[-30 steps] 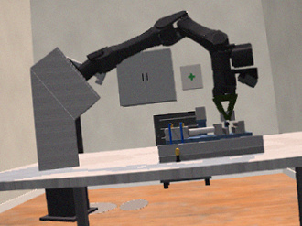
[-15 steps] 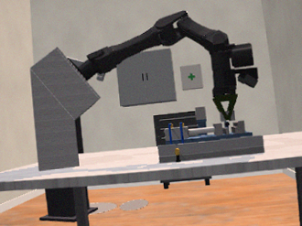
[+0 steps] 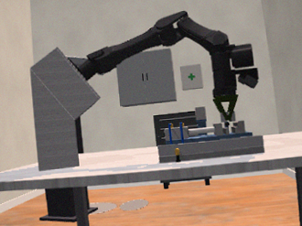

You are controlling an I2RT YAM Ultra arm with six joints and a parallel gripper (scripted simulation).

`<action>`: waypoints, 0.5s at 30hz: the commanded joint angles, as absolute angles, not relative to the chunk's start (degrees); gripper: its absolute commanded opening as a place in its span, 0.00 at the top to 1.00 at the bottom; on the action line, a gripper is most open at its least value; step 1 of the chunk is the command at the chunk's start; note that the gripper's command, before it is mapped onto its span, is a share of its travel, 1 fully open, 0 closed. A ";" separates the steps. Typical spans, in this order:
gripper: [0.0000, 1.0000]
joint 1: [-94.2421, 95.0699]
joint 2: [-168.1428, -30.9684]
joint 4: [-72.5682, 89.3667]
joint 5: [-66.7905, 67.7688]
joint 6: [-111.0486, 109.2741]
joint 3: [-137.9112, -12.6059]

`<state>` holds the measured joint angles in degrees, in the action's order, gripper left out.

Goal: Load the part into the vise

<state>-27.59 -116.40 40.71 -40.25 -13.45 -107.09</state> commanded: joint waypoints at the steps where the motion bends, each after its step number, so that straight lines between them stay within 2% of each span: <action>1: 1.00 -28.76 -115.95 40.23 -39.87 -13.07 -108.80; 15: 1.00 -28.73 -115.16 40.32 -39.98 -13.14 -108.75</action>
